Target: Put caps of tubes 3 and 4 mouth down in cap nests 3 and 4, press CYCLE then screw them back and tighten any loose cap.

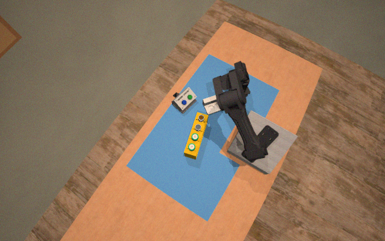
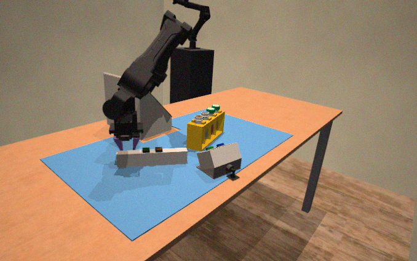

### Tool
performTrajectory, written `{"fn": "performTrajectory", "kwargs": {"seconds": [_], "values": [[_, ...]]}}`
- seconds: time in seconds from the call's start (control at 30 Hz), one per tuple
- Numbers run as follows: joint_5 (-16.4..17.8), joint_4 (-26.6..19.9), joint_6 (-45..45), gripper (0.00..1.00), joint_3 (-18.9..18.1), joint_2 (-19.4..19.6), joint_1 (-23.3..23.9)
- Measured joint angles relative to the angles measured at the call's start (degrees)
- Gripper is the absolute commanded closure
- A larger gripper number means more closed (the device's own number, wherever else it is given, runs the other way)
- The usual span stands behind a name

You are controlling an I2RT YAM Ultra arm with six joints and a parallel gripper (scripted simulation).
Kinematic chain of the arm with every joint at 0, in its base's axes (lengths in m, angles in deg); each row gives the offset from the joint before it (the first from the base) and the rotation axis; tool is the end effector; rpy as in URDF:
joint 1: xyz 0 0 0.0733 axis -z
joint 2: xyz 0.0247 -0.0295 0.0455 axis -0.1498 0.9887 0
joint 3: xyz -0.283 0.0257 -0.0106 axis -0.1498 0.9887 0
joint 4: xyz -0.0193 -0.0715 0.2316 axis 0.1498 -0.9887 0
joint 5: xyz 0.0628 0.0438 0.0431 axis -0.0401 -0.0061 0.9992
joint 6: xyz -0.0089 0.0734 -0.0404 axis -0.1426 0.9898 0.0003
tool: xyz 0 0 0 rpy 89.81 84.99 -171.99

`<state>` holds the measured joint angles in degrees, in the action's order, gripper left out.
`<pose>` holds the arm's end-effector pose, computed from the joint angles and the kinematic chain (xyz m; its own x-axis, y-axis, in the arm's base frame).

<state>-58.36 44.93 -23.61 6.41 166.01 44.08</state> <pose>0.2413 -0.1236 -0.1389 -0.8463 0.3086 0.4341 0.5231 0.6352 0.5682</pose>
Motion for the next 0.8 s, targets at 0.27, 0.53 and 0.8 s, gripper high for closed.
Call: {"fn": "performTrajectory", "kwargs": {"seconds": [0.27,0.53,0.8], "values": [[0.02,0.11,0.04,0.53,0.07,0.04,-0.02],[0.02,0.11,0.07,0.53,0.04,0.04,-0.02],[-0.66,-2.29,-0.74,0.53,-0.17,-0.61,0.72]]}}
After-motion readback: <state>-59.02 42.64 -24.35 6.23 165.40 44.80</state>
